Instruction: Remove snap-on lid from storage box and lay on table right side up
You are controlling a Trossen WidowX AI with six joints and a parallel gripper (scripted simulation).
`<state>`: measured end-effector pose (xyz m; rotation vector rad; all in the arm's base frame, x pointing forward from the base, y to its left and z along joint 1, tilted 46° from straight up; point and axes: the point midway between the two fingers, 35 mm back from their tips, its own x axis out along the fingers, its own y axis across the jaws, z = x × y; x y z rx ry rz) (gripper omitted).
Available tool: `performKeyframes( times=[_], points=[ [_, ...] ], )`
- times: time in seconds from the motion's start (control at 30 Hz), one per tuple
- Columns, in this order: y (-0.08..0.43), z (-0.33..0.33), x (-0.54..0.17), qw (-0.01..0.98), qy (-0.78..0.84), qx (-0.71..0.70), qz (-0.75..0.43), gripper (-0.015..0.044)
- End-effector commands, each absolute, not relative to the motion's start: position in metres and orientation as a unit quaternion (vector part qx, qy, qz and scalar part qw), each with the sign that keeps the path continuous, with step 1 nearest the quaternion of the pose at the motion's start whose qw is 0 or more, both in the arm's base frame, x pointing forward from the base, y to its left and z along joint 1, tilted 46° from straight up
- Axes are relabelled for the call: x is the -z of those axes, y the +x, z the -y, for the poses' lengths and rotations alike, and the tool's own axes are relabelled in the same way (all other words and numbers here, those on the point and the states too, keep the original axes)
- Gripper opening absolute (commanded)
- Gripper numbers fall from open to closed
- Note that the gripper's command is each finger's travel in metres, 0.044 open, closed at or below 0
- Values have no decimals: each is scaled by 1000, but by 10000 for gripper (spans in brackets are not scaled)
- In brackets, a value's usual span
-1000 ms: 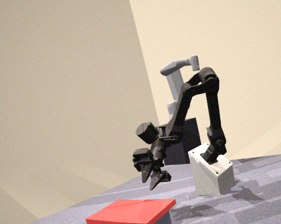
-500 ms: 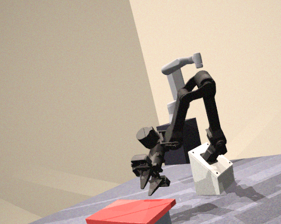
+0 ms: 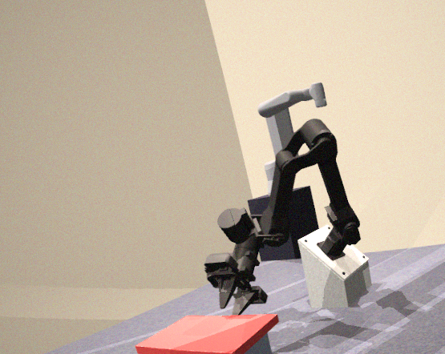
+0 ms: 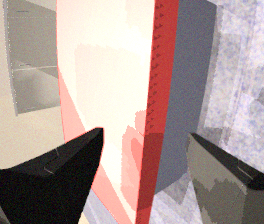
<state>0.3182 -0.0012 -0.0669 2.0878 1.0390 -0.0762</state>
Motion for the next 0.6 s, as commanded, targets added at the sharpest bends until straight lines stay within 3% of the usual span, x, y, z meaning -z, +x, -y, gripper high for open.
performKeyframes(
  times=[0.0, 0.37, 0.47, 0.57],
  points=[
    [324, -4, 69, 391, 825, 30, -408, 235],
    [333, -16, 72, 388, 828, 25, -404, 235],
    [333, -16, 72, 388, 828, 25, -404, 156],
    [333, -16, 72, 388, 828, 25, -404, 136]
  ],
)
